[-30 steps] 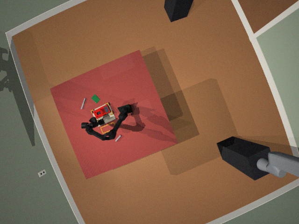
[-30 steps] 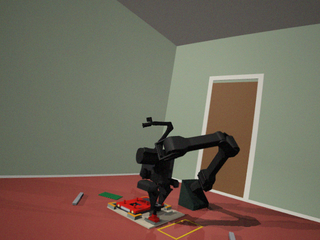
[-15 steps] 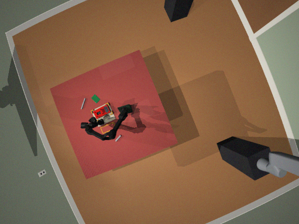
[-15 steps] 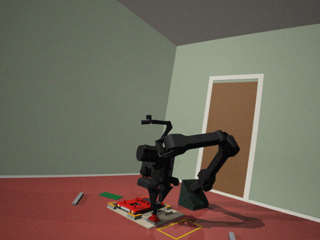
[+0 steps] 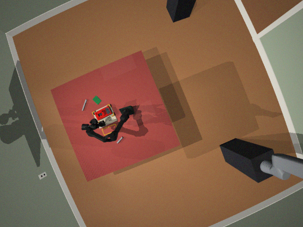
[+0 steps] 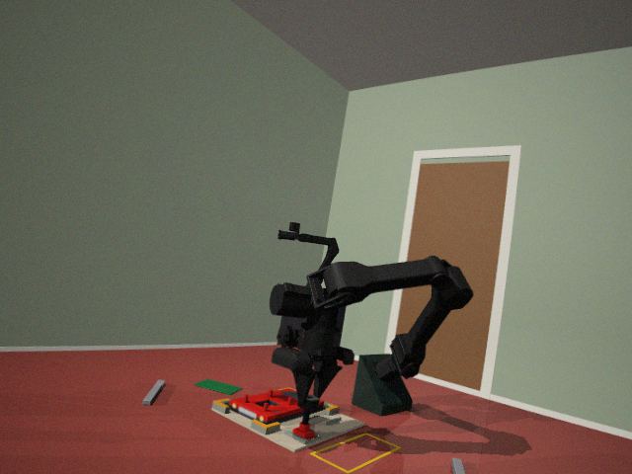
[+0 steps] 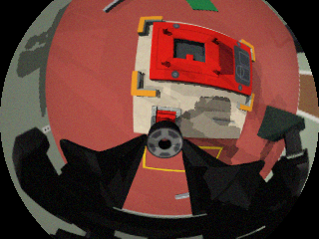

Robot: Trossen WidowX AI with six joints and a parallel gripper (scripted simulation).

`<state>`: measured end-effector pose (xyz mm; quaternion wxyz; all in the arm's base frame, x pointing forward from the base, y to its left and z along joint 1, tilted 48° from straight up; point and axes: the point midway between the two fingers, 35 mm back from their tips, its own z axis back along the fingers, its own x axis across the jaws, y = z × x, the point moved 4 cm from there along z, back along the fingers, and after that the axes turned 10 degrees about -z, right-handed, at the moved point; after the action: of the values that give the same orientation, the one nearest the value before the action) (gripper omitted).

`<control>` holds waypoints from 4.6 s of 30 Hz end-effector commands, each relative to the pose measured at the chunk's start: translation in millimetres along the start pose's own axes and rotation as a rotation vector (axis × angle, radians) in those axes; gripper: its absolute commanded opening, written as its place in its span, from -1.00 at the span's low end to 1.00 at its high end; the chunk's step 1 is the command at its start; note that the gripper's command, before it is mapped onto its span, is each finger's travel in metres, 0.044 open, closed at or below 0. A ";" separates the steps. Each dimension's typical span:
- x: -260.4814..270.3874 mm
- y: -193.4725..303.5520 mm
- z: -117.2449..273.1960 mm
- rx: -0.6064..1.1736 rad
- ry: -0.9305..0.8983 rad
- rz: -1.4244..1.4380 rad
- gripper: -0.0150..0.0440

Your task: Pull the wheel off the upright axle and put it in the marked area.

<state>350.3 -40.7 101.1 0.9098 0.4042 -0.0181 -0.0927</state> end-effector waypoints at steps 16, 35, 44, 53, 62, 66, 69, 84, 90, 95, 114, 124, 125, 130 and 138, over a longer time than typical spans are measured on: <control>-1.7 3.9 28.8 -0.001 -0.001 0.000 -0.49; -56.6 68.2 35.8 -0.002 0.002 0.001 -0.49; -71.5 80.6 34.5 -0.002 0.003 0.001 -0.49; -71.2 80.6 14.6 -0.002 0.003 0.001 -0.49; -68.4 79.8 -25.2 -0.006 0.002 0.002 -0.49; -69.2 80.3 -45.4 -0.003 0.002 0.002 -0.49; -71.0 80.9 -60.2 0.000 0.002 0.002 -0.49; -71.8 80.7 -63.3 -0.003 0.003 0.004 0.31; -69.9 79.7 -32.4 -0.005 0.003 0.003 0.53; -71.4 79.9 -3.6 0.000 0.003 0.002 0.53; -143.4 27.8 41.6 -0.003 0.006 -0.003 1.00; -143.4 27.8 41.6 -0.003 0.006 -0.003 1.00; -143.4 27.8 41.6 -0.003 0.006 -0.003 1.00; -143.4 27.8 41.6 -0.003 0.006 -0.003 1.00; -143.4 27.8 41.6 -0.003 0.006 -0.003 1.00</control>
<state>209.9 -26.6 155.8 0.9096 0.4042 -0.0154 -0.0946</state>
